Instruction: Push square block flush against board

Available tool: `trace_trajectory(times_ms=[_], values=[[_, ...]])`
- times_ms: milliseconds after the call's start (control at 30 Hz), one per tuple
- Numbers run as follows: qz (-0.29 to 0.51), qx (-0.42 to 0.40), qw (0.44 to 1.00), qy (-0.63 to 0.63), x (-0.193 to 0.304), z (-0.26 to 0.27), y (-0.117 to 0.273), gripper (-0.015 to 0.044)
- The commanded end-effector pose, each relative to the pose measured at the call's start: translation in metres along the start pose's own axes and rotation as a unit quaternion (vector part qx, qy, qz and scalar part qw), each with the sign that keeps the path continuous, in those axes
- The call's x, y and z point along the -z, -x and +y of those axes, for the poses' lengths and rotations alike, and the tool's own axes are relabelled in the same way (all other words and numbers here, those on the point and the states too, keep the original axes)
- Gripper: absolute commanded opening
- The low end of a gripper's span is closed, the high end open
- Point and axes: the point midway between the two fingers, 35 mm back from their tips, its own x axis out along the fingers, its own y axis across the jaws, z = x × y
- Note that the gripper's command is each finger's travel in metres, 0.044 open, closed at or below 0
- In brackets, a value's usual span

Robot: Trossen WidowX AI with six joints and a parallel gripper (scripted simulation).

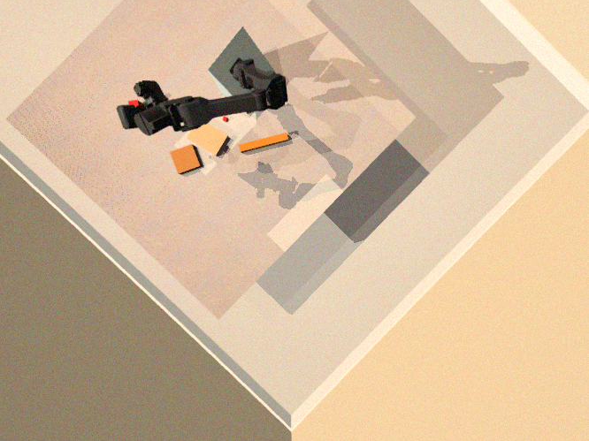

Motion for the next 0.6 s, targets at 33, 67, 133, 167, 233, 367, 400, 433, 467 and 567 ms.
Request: trace_trajectory(times_ms=[33, 67, 133, 167, 233, 367, 400, 433, 467, 567], values=[[0.024, 0.063, 0.996, 0.054, 0.004, -0.025, -0.033, 0.0], [0.03, 0.075, 0.995, 0.066, 0.005, -0.03, -0.039, 0.0], [0.042, 0.098, 0.99, 0.088, 0.007, -0.041, -0.051, 0.0], [0.048, 0.109, 0.988, 0.098, 0.007, -0.046, -0.057, 0.0], [0.062, 0.131, 0.982, 0.119, 0.009, -0.057, -0.068, 0.0], [0.092, 0.173, 0.968, 0.158, 0.011, -0.08, -0.089, 0.0], [0.1, 0.183, 0.964, 0.168, 0.012, -0.086, -0.093, 0.0], [0.109, 0.193, 0.959, 0.177, 0.012, -0.093, -0.098, 0.0], [0.117, 0.203, 0.954, 0.186, 0.013, -0.099, -0.103, 0.0], [0.144, 0.23, 0.939, 0.212, 0.014, -0.118, -0.116, 0.0]])
